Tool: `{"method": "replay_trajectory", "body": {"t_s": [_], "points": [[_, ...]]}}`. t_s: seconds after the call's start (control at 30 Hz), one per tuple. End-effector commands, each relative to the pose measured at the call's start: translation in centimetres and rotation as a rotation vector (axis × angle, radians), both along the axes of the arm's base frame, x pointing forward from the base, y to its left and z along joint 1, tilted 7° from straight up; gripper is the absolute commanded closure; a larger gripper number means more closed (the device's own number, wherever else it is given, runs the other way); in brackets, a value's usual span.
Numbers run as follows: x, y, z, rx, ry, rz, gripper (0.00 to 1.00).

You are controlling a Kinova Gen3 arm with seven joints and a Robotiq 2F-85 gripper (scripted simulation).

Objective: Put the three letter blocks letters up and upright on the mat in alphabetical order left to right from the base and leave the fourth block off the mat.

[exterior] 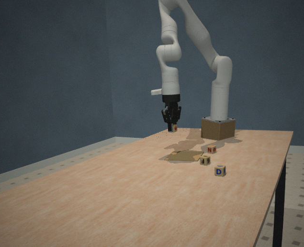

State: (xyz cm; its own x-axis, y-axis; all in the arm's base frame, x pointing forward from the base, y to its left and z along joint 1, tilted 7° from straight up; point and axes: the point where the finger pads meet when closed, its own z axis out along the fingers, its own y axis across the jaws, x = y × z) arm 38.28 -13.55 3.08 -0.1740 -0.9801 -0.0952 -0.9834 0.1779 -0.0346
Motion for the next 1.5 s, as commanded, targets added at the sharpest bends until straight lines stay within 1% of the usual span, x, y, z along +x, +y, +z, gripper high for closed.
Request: {"method": "replay_trajectory", "body": {"t_s": [0.0,0.37,0.53,0.6,0.77,1.03,1.1,1.13,1.23,1.3,1.47], "points": [[0.3,0.3,0.3,0.008,-0.010,-0.023,0.74],[0.4,0.3,0.3,0.009,-0.010,-0.023,0.74],[0.5,0.3,0.0,0.009,-0.009,-0.028,0.74],[0.4,0.3,-0.3,0.011,-0.005,-0.031,0.74],[0.5,0.7,-1.9,0.015,-0.009,-0.030,0.74],[1.0,1.3,-5.7,0.016,-0.013,-0.025,0.74],[1.0,1.3,-5.7,0.016,-0.013,-0.025,0.74],[0.6,1.0,-6.2,0.012,-0.003,-0.030,0.74],[1.1,1.3,-7.4,0.015,-0.013,-0.031,0.74],[0.9,1.2,-8.2,0.011,-0.005,-0.031,0.74],[1.0,1.3,-9.2,0.011,-0.006,-0.031,0.74]]}}
